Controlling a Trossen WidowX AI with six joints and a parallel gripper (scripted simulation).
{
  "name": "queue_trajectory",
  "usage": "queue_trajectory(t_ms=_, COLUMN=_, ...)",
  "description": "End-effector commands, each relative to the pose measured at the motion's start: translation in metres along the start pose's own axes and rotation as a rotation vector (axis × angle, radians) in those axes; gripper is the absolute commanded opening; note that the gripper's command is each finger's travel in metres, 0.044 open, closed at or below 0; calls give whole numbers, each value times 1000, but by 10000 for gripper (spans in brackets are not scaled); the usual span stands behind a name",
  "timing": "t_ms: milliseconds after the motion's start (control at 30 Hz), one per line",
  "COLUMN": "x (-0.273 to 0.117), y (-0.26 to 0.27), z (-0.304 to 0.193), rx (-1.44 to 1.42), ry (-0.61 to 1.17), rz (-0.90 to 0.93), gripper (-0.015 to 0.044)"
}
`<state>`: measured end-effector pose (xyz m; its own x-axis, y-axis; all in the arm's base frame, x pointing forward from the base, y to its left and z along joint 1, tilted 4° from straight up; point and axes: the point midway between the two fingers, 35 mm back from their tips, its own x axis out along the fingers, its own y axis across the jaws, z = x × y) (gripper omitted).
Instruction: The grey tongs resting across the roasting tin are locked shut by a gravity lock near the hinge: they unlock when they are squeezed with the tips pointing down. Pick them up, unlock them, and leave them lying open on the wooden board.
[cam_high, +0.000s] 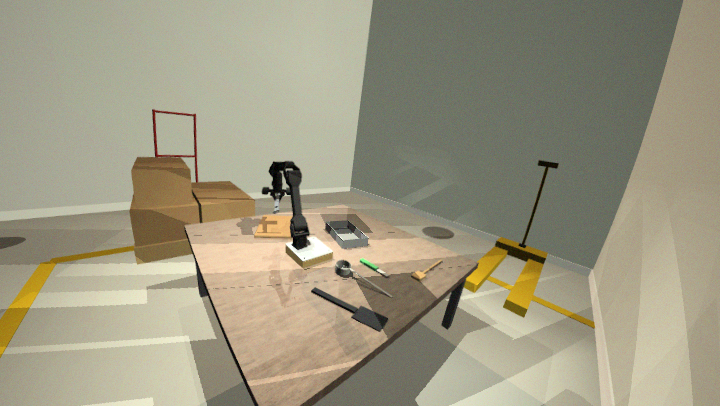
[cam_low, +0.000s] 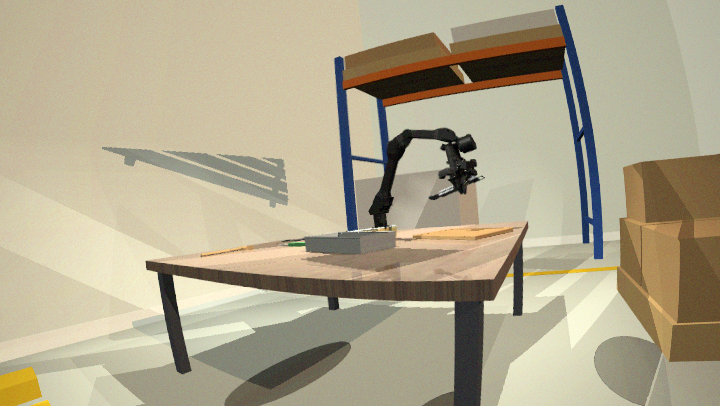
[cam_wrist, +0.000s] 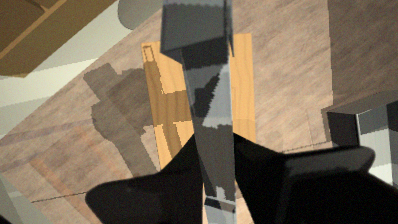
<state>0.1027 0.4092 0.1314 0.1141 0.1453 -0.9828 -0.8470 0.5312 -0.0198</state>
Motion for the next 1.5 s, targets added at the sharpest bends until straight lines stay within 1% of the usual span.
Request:
queue_trajectory(t_ms=0, x=-3, y=1, z=2, rx=-15, ry=-69, rz=-9, gripper=-150)
queue_trajectory(t_ms=767, x=-24, y=7, z=6, rx=-41, ry=-473, rz=-31, gripper=-150)
queue_trajectory(t_ms=1467, x=-53, y=2, z=-11, rx=4, ry=-823, rz=-29, gripper=-150)
